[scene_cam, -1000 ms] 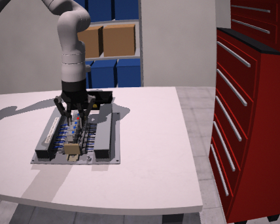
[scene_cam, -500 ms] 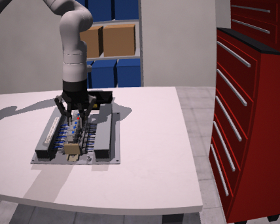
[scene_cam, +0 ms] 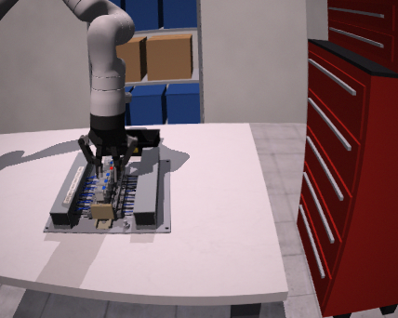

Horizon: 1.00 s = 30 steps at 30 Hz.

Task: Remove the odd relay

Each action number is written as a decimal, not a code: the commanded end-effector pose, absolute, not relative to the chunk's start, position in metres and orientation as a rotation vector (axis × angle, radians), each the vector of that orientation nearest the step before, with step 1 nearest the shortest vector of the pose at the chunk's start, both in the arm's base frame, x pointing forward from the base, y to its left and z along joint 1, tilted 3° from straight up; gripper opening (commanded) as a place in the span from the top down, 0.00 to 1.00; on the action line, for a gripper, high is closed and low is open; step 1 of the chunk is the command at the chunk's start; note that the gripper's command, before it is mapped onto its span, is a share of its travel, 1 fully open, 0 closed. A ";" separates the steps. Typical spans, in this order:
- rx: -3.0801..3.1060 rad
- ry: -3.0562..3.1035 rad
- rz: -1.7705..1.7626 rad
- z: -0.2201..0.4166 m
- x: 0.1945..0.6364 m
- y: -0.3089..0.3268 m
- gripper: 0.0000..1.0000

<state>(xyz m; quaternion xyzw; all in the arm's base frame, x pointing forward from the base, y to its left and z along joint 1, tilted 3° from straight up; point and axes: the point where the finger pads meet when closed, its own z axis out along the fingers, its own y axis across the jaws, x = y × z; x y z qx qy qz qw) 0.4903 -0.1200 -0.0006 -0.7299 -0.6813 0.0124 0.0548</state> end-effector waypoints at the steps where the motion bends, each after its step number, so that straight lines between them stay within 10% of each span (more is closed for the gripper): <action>1: -2.221 -2.072 0.030 0.000 0.491 -0.120 1.00; 30: -2.246 -2.093 -0.017 0.001 0.489 -0.120 1.00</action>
